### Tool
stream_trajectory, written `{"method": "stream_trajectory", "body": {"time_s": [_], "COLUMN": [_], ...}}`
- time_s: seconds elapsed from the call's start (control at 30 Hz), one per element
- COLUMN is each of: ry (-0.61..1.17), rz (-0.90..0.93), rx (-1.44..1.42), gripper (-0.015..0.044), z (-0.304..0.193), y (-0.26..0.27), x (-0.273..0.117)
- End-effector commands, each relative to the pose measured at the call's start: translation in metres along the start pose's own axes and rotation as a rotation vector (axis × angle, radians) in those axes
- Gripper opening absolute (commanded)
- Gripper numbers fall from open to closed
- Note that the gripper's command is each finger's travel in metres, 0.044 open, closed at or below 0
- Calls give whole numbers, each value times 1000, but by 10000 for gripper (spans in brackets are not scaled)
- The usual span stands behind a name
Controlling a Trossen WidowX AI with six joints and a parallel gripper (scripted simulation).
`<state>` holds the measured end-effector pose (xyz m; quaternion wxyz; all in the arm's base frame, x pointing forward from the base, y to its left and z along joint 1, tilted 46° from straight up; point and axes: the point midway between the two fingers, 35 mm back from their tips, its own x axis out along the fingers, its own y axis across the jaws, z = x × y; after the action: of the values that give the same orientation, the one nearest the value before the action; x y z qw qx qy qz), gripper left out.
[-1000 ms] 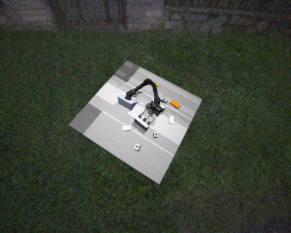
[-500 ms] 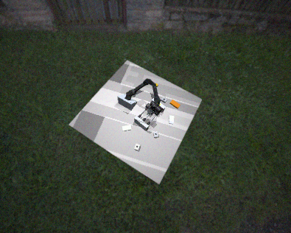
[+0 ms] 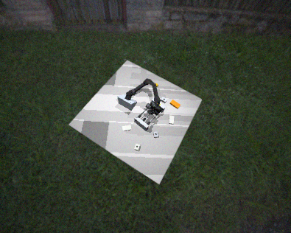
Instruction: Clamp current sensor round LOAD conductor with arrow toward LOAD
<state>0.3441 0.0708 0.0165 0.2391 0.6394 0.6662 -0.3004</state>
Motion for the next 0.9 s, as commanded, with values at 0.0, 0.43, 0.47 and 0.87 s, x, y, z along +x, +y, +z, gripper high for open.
{"method": "stream_trajectory", "body": {"time_s": [0.0, 0.43, 0.47, 0.87], "ry": [0, 0, 0, 8], "rz": [0, 0, 1, 11], "rx": [-1, -1, -1, 11], "gripper": [313, 440, 440, 440], "z": [0, 0, 0, 1], "y": [0, 0, 1, -2], "x": [0, 0, -3, -113]}}
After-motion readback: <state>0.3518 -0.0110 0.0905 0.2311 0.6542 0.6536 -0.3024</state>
